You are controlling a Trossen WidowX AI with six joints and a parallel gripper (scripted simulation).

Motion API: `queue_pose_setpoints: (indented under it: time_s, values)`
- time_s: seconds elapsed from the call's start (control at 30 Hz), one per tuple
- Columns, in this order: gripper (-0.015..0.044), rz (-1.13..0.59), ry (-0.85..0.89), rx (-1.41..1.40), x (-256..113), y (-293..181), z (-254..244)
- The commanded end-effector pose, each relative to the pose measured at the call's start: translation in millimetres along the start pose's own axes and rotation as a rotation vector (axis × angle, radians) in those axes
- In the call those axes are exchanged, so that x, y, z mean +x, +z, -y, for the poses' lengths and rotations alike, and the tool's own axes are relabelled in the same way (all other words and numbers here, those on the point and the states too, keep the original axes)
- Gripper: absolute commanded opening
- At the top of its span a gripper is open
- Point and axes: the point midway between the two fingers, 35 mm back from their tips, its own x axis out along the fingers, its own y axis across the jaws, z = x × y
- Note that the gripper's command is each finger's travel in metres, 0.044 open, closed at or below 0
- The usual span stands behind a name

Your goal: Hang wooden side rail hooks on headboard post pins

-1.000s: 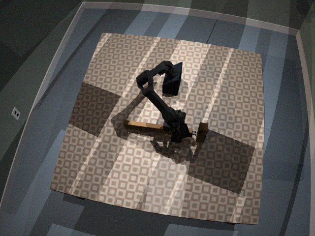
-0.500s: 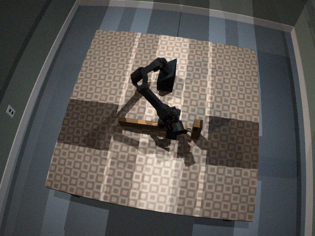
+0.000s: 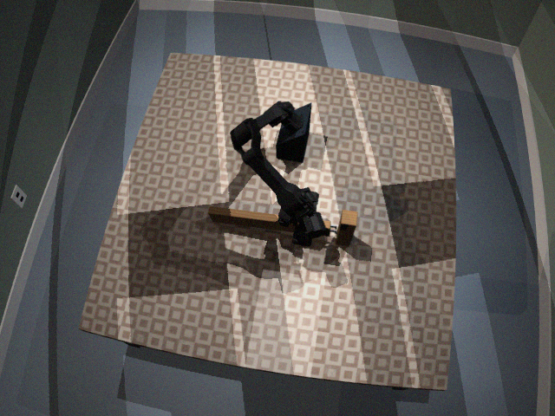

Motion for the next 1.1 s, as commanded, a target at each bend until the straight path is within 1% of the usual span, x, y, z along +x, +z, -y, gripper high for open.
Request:
queue_pose_setpoints:
  time_s: [0.0, 1.07]
  values:
    - [0.0, -0.008, 0.014, 0.002, -5.3, -3.9, -3.4]
    - [0.0, -0.008, 0.014, 0.002, -5.9, -7.3, -3.4]
